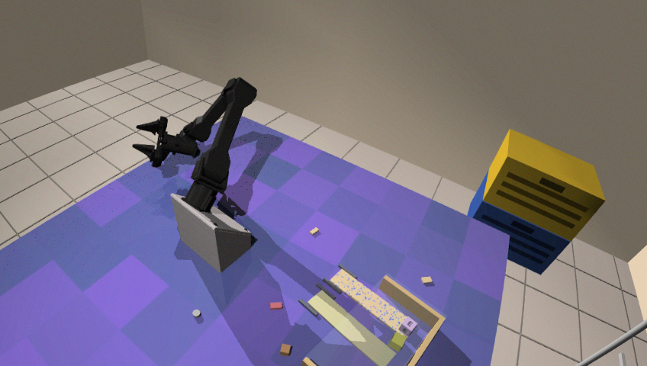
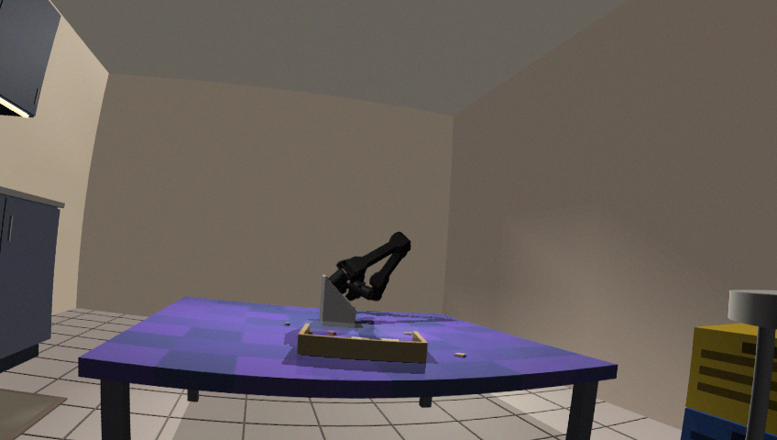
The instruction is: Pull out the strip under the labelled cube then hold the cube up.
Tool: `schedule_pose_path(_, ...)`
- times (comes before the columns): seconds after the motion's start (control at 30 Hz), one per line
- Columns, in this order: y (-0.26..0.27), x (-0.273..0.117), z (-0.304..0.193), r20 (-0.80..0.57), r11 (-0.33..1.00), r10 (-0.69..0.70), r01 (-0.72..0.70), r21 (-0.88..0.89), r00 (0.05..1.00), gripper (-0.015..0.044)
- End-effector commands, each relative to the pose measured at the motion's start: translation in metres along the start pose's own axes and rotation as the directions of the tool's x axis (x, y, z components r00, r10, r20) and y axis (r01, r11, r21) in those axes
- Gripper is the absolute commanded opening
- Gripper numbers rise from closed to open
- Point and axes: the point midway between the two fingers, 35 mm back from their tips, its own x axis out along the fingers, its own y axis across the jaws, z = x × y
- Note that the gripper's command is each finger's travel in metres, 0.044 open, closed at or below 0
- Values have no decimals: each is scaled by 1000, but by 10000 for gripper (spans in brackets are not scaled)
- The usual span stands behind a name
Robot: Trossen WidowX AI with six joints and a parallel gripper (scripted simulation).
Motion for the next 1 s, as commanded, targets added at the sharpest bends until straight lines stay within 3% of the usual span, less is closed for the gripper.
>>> schedule_pose_path(0.0, 1, -1, 0, 3, 1000, 2, -2, -2, 1000, 400)
schedule_pose_path(0.1, 9, -16, 5, 50, 999, 31, -29, -31, 998, 400)
schedule_pose_path(0.23, 32, -65, 16, 191, 989, 116, -95, -118, 975, 400)
schedule_pose_path(0.57, 64, -187, 22, 498, 938, 299, -157, -308, 814, 400)
schedule_pose_path(0.73, 70, -254, 12, 636, 910, 378, -141, -391, 673, 400)
schedule_pose_path(0.97, 62, -356, -21, 802, 878, 458, -51, -476, 383, 400)
